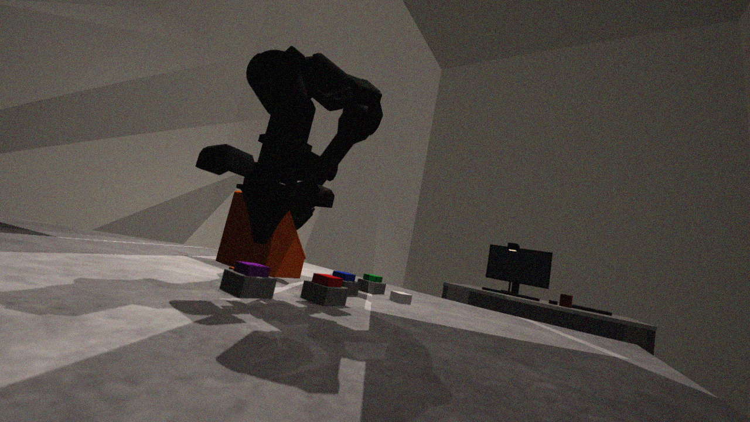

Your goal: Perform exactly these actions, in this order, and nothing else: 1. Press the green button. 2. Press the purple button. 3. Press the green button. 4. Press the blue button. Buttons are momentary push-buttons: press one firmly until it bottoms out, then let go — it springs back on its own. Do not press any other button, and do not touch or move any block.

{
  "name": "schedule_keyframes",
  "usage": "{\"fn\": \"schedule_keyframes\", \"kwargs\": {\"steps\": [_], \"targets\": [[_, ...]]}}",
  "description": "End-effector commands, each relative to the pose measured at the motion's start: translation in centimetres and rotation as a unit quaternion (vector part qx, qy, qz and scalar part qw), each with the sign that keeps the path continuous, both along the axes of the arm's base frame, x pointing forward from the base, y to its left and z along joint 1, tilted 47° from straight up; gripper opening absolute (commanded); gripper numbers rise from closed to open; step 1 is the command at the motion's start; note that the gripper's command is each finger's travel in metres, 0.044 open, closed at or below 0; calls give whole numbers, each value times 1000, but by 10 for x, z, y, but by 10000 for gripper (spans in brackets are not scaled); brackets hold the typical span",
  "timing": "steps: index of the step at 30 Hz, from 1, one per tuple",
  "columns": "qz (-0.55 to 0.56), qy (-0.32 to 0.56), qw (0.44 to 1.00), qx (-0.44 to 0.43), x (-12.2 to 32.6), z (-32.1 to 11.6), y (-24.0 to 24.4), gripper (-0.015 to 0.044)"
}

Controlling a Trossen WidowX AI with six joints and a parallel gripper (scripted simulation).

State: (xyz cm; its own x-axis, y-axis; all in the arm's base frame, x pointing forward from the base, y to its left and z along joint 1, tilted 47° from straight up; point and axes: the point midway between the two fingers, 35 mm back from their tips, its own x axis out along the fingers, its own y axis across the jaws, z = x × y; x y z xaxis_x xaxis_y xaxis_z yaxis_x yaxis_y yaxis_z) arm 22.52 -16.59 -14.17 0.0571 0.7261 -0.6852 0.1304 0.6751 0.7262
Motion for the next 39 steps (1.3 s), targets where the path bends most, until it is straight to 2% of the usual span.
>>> {"fn": "schedule_keyframes", "kwargs": {"steps": [1,4,8,10,15,20,29,31,36,39], "targets": [[1,-4,1000,-6,-1,23,-28,20],[1,-3,1000,-6,-3,40,-44,20],[1,-3,1000,-6,-2,42,-43,20],[0,-1,1000,-10,9,61,-35,20],[-4,1,1000,-20,39,129,9,20],[-6,1,1000,-22,50,190,66,20],[-1,-2,1000,-2,20,276,175,20],[1,-1,1000,3,11,286,189,20],[1,-1,1000,4,9,287,191,20],[1,-2,1000,2,12,271,207,20]]}}
